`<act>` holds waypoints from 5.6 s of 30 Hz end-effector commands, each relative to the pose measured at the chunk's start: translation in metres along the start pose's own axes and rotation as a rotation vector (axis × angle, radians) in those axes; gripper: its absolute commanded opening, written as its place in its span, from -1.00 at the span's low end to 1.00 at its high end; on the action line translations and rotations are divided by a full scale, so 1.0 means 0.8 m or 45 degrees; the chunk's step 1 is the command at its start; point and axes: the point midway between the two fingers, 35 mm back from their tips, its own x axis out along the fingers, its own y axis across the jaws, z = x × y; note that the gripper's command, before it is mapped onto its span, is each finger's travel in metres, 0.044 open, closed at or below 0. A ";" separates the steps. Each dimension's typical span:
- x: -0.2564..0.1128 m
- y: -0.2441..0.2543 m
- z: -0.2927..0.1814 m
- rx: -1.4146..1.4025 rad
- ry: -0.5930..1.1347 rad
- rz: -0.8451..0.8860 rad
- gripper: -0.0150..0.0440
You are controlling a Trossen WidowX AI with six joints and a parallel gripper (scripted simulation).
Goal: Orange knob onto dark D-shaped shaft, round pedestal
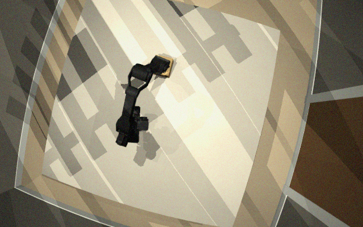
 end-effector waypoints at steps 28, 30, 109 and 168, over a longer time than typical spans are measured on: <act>-0.003 -0.006 -0.002 -0.271 0.003 -0.006 -0.49; -0.003 -0.005 -0.002 -0.271 0.003 -0.006 -0.49; -0.006 -0.007 -0.002 -0.804 0.005 -0.005 -0.49; 0.000 -0.005 -0.001 -1.071 0.005 -0.005 -0.49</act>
